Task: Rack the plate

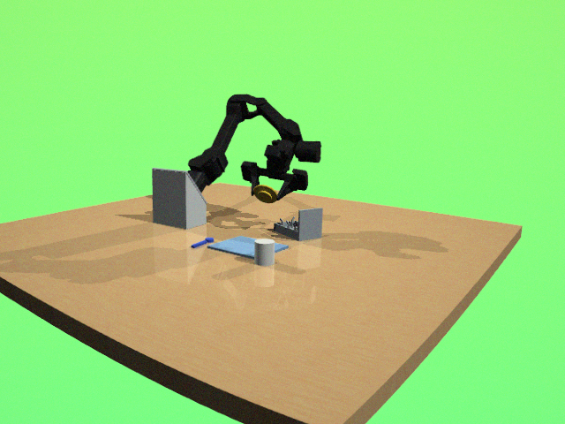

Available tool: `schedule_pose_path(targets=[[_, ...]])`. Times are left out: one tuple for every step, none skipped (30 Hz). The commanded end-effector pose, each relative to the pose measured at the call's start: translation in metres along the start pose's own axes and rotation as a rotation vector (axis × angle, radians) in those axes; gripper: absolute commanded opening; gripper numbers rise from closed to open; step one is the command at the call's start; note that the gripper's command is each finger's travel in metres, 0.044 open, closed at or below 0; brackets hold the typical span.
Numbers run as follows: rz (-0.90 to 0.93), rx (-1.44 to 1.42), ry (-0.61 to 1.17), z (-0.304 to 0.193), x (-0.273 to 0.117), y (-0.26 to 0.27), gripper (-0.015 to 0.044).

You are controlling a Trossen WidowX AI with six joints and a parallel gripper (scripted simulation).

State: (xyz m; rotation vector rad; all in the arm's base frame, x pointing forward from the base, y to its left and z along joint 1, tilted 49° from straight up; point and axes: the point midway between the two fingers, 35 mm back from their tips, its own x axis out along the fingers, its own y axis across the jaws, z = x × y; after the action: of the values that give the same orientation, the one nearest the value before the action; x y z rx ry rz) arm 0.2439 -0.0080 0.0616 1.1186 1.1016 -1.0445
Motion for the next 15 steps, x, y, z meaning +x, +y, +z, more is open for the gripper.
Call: schedule_pose_path(targets=[[0.059, -0.046, -0.086, -0.002, 0.003, 0.004, 0.0], [0.073, -0.057, -0.103, -0.003, 0.003, 0.005, 0.0], [0.086, -0.068, -0.121, -0.004, 0.004, 0.006, 0.0], [0.1, -0.078, -0.138, -0.005, 0.004, 0.008, 0.0], [0.114, -0.089, -0.156, -0.006, 0.004, 0.009, 0.0], [0.129, -0.099, -0.172, -0.007, 0.005, 0.01, 0.0], [0.143, -0.108, -0.189, -0.008, 0.005, 0.011, 0.0], [0.158, -0.117, -0.206, -0.009, 0.005, 0.012, 0.0], [0.173, -0.126, -0.222, -0.01, 0.005, 0.013, 0.0], [0.189, -0.135, -0.238, -0.011, 0.005, 0.013, 0.0], [0.204, -0.143, -0.254, -0.012, 0.005, 0.014, 0.0], [0.22, -0.151, -0.27, -0.013, 0.004, 0.015, 0.0], [0.236, -0.158, -0.285, -0.014, 0.004, 0.016, 0.0], [0.253, -0.165, -0.3, -0.016, 0.004, 0.017, 0.0], [0.269, -0.172, -0.315, -0.017, 0.003, 0.018, 0.0]])
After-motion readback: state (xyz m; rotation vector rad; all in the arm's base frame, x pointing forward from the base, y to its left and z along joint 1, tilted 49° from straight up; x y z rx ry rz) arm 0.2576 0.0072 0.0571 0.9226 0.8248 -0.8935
